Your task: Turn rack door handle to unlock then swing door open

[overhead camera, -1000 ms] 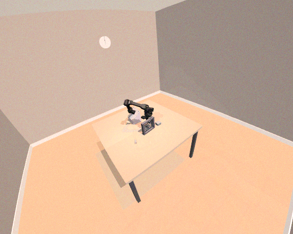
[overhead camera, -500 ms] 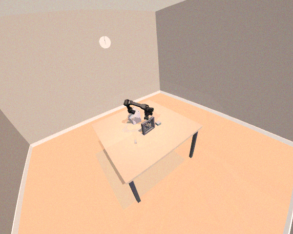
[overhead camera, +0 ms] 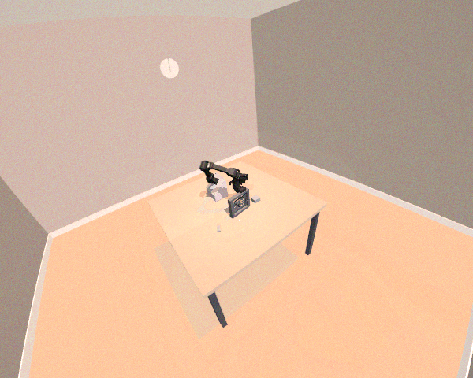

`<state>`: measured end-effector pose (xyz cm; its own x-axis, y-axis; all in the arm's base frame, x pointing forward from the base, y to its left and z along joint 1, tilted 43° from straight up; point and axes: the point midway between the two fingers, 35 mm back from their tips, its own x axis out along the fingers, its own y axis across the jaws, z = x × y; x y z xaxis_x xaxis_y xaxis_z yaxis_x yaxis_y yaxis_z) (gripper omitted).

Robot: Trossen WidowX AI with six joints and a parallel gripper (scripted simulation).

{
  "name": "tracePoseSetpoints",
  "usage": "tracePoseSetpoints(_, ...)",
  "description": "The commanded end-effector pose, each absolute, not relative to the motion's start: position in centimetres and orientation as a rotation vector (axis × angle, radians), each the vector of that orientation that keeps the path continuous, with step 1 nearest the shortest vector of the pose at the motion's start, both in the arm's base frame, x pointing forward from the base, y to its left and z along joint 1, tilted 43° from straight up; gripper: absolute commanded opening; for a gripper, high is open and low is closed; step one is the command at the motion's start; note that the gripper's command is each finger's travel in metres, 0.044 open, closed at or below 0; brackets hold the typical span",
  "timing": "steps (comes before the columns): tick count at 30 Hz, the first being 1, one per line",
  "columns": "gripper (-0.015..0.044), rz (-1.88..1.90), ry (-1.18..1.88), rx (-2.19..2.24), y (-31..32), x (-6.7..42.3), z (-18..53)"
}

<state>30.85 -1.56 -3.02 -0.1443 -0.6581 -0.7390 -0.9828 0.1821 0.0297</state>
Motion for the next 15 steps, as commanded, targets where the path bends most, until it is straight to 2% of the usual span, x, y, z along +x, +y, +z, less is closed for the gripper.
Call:
tracePoseSetpoints(1, 0.0011, 0.923, 1.849, -1.663, -1.58, 30.86, -3.07)
tracePoseSetpoints(7, 0.0011, 1.209, 1.789, -1.813, -1.58, 30.86, -3.07)
tracePoseSetpoints(15, 0.0011, 1.218, 1.787, -1.817, -1.58, 30.86, -3.07)
